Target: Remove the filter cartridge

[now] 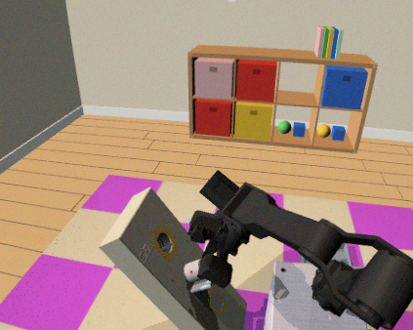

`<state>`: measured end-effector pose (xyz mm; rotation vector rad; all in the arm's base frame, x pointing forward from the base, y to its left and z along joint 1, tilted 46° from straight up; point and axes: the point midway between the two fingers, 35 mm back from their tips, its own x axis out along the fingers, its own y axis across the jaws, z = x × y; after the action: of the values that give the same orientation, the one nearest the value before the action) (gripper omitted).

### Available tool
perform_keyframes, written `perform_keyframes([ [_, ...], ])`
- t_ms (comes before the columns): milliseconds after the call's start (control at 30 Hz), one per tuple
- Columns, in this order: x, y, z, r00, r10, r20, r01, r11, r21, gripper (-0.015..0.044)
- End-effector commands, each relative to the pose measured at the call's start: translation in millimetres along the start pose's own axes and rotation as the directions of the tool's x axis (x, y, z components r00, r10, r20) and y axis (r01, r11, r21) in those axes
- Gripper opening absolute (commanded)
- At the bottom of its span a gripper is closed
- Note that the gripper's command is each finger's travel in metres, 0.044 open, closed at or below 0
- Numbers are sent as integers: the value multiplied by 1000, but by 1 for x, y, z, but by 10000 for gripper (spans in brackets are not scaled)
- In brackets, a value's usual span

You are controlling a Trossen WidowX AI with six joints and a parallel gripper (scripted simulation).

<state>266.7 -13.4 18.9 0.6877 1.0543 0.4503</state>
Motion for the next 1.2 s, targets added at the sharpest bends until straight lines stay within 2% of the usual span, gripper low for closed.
perform_keyframes([
  [0, 7, -1, -2, 1000, -3, -5, 3, 1000, 12, 305],
  [300, 19, 0, -3, 1000, 1, -3, -1, 1000, 12, 305],
  [367, 16, 2, -1, 1000, 5, 0, -5, 1000, 0, 252],
  [667, 16, 2, -1, 1000, 5, 0, -5, 1000, 0, 192],
  [900, 12, 1, 7, 1000, 3, 0, -3, 1000, 1, 8],
  [1167, -2, -1, 22, 1000, -3, -1, 3, 1000, 4, 0],
])
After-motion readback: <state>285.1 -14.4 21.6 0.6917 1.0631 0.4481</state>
